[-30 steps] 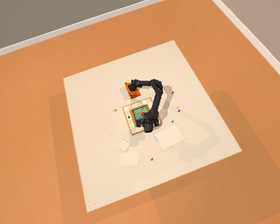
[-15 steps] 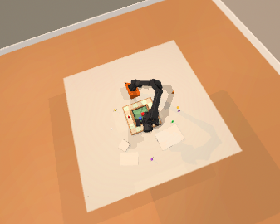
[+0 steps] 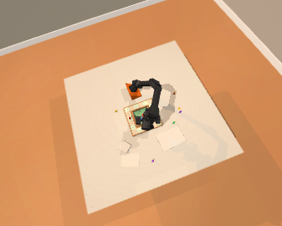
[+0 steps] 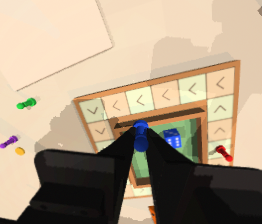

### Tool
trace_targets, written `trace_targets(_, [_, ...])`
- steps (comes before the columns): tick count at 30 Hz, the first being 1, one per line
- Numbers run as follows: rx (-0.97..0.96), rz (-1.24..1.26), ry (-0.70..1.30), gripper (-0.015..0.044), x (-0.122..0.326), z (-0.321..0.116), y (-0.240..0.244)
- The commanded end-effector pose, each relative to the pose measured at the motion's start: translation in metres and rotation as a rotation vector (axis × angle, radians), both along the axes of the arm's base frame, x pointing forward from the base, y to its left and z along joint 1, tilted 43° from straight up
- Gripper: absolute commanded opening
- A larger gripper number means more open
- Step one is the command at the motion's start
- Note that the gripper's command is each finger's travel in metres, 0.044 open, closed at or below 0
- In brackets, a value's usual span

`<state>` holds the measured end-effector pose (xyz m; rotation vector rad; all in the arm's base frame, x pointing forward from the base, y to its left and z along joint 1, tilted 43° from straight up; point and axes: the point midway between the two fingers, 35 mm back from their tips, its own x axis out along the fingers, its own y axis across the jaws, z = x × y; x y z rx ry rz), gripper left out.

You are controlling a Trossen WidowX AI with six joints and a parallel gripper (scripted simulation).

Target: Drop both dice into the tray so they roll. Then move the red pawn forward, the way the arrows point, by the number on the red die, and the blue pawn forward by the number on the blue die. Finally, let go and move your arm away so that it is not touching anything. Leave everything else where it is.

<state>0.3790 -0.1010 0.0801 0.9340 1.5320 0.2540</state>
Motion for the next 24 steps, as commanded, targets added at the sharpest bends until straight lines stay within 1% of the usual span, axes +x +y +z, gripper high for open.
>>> trace_targets(1, [-0.006, 0.0, -0.006, 0.0, -0.005, 0.016, -0.014])
trace_targets(6, [-0.005, 0.0, -0.005, 0.0, -0.007, 0.019, -0.014])
trace_targets(24, [-0.005, -0.001, -0.003, 0.0, -0.043, 0.036, 0.03])
